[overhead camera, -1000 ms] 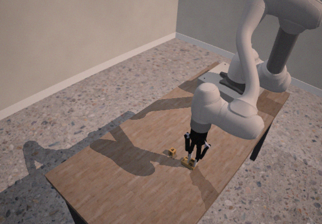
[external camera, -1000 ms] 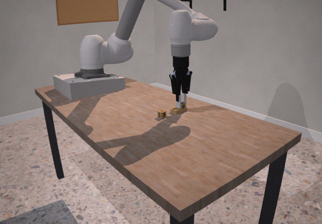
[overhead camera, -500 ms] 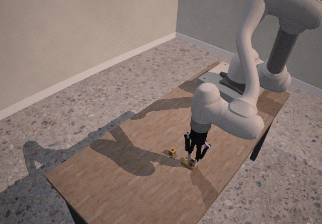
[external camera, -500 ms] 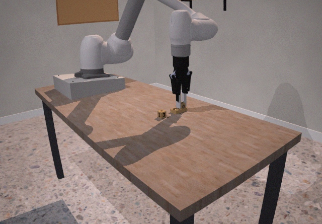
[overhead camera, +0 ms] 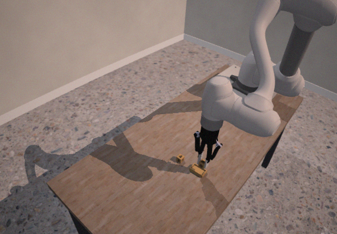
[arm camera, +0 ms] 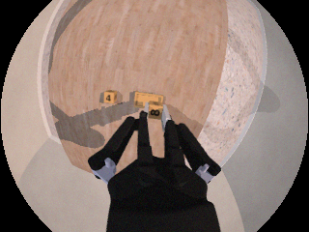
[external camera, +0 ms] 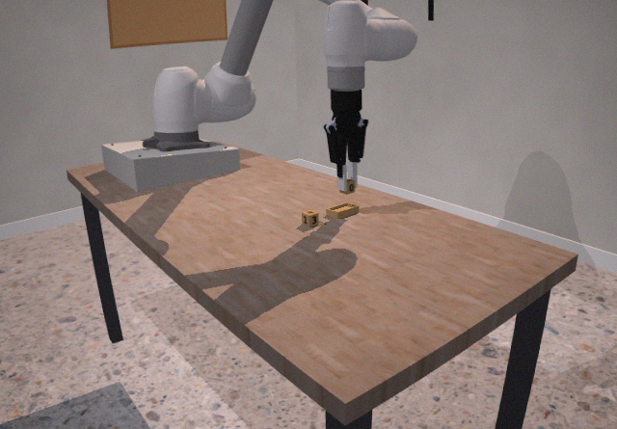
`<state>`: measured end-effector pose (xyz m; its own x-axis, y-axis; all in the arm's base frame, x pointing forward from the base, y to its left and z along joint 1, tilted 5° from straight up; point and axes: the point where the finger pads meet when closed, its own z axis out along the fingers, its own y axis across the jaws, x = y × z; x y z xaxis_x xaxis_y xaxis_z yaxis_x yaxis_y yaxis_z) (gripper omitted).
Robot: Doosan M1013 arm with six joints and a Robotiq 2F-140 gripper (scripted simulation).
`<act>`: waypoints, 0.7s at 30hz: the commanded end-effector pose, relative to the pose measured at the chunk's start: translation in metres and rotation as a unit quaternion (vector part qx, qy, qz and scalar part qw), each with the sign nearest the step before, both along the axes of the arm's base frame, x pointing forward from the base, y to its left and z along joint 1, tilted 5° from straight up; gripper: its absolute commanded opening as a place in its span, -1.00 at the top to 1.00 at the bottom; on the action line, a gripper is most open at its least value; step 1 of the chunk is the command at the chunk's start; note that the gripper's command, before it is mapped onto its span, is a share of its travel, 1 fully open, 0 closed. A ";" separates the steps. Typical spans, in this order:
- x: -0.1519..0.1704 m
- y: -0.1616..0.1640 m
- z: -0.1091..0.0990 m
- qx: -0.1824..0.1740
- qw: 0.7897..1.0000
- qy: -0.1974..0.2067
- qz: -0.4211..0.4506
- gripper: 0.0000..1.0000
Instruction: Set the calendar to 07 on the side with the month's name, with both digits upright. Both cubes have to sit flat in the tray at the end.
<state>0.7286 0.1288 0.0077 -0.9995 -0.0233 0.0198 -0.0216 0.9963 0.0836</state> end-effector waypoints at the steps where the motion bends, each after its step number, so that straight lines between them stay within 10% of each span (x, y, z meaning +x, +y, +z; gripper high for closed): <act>1: 0.001 -0.002 0.027 0.000 1.000 0.000 0.000 0.51; 21: 0.001 -0.004 0.056 0.000 1.000 0.001 -0.007 0.51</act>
<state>0.7299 0.1243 0.0639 -0.9996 -0.0210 0.0205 -0.0192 0.9963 0.0836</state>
